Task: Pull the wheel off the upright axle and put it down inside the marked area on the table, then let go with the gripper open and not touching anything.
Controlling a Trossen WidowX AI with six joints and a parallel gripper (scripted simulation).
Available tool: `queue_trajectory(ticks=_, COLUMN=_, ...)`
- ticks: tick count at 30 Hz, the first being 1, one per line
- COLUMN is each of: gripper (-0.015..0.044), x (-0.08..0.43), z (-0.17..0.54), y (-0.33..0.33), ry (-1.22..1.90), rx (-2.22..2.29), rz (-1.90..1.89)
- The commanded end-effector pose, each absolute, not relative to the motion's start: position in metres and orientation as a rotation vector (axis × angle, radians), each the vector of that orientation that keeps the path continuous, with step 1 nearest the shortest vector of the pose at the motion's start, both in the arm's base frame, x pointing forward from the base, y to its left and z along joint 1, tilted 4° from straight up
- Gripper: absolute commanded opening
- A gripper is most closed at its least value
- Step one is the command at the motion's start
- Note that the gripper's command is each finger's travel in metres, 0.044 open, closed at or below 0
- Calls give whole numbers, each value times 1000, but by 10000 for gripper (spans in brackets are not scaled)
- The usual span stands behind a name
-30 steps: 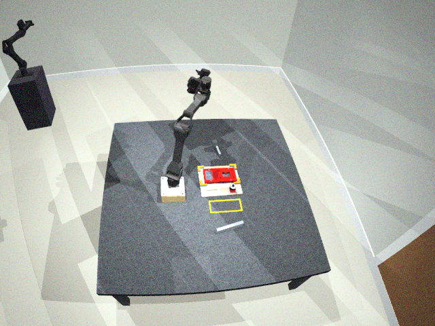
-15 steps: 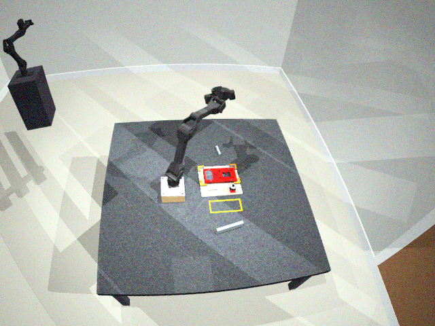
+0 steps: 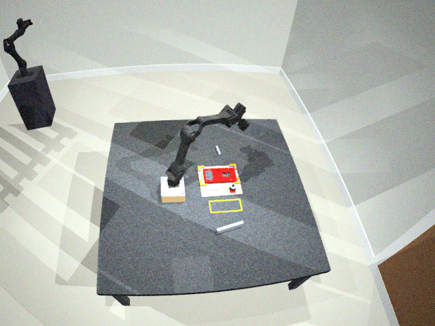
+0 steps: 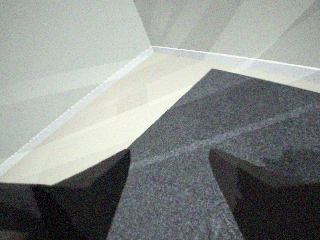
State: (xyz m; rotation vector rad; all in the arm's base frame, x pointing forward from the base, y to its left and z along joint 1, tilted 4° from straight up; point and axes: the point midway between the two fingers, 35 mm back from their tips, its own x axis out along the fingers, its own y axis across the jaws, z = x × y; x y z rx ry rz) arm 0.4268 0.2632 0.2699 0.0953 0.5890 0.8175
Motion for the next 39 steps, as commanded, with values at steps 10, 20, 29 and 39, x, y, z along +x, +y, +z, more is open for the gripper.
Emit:
queue_trajectory(ticks=10, gripper=300, x=445, z=194, y=130, ry=978, rx=572, rz=190)
queue_trajectory(ticks=20, gripper=300, x=413, z=144, y=22, ry=1127, rx=970, rz=-437)
queue_trajectory(ticks=29, gripper=300, x=355, z=114, y=-61, ry=1103, rx=1282, rz=-1062)
queue_trajectory(ticks=39, gripper=300, x=340, z=109, y=-78, ry=1070, rx=1351, rz=-1232)
